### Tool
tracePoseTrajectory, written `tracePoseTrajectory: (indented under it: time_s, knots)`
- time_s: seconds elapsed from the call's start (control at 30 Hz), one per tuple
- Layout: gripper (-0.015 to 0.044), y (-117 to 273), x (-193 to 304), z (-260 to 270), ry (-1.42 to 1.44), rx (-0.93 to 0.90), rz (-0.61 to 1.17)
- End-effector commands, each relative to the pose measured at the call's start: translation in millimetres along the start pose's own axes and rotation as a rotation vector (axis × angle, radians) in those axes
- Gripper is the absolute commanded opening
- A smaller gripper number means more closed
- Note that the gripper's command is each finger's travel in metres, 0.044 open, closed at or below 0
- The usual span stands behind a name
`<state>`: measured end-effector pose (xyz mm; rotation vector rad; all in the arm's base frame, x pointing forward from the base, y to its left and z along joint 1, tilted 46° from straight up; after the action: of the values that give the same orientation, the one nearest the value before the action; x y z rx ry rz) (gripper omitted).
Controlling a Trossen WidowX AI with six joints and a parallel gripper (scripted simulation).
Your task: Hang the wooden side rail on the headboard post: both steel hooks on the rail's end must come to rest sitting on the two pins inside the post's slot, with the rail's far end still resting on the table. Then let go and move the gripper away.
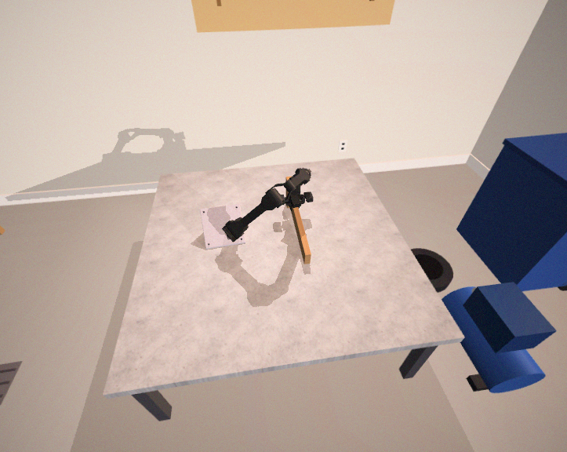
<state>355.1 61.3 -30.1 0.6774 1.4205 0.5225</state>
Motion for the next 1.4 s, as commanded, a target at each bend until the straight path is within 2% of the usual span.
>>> tracePoseTrajectory:
  time_s: [0.0, 1.0, 1.37]
  knots:
    - [0.0000, -0.1, 2.0, -0.5, 0.003, 0.001, 0.008]
    - [0.0000, -5.0, 2.0, -0.5, 0.003, 0.001, 0.008]
    - [0.0289, -3.7, 0.7, -0.9, 0.003, 0.001, 0.001]
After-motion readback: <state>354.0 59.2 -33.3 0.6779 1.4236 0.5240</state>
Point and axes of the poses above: the point midway between the two fingers, 35 mm back from their tips, its own y axis back along the fingers, its own z axis across the jaws, x = y × z, the point moved 2 cm from there along y, back along the fingers, and after that the axes turned 4 degrees about y, right-handed, at the moved point
